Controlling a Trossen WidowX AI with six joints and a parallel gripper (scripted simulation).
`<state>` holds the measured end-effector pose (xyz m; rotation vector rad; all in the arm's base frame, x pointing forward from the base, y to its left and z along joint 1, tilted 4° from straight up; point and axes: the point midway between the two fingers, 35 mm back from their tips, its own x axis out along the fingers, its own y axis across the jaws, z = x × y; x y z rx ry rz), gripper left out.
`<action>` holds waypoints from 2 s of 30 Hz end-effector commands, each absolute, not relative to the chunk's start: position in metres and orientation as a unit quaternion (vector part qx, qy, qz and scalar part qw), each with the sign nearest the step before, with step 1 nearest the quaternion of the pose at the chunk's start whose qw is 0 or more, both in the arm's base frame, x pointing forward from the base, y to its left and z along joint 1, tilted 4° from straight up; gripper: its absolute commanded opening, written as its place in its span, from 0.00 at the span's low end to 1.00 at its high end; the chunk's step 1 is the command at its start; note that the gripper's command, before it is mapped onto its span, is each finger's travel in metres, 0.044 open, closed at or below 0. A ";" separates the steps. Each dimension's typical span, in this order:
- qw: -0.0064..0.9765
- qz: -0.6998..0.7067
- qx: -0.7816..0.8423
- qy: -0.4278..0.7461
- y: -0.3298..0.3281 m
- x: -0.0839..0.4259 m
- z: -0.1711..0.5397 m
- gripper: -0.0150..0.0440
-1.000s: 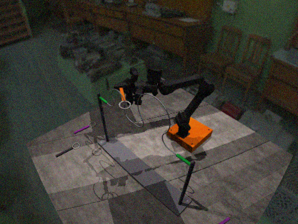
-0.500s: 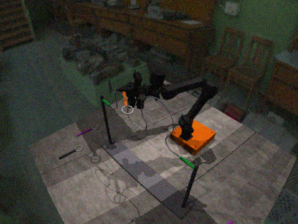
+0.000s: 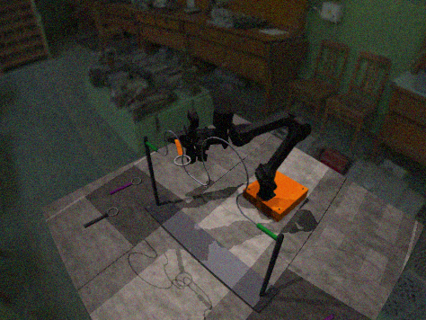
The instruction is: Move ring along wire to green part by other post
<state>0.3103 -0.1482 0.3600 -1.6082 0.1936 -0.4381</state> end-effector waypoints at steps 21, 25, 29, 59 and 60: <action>0.838 -0.140 -0.503 0.155 -0.129 0.309 0.278 0.00; 0.862 -0.129 -0.462 0.166 -0.121 0.309 0.265 0.00; 0.883 -0.117 -0.419 0.176 -0.111 0.308 0.254 0.00; 0.964 -0.036 -0.127 0.231 -0.026 0.300 0.206 0.00; 0.965 -0.035 -0.121 0.232 -0.024 0.299 0.206 0.00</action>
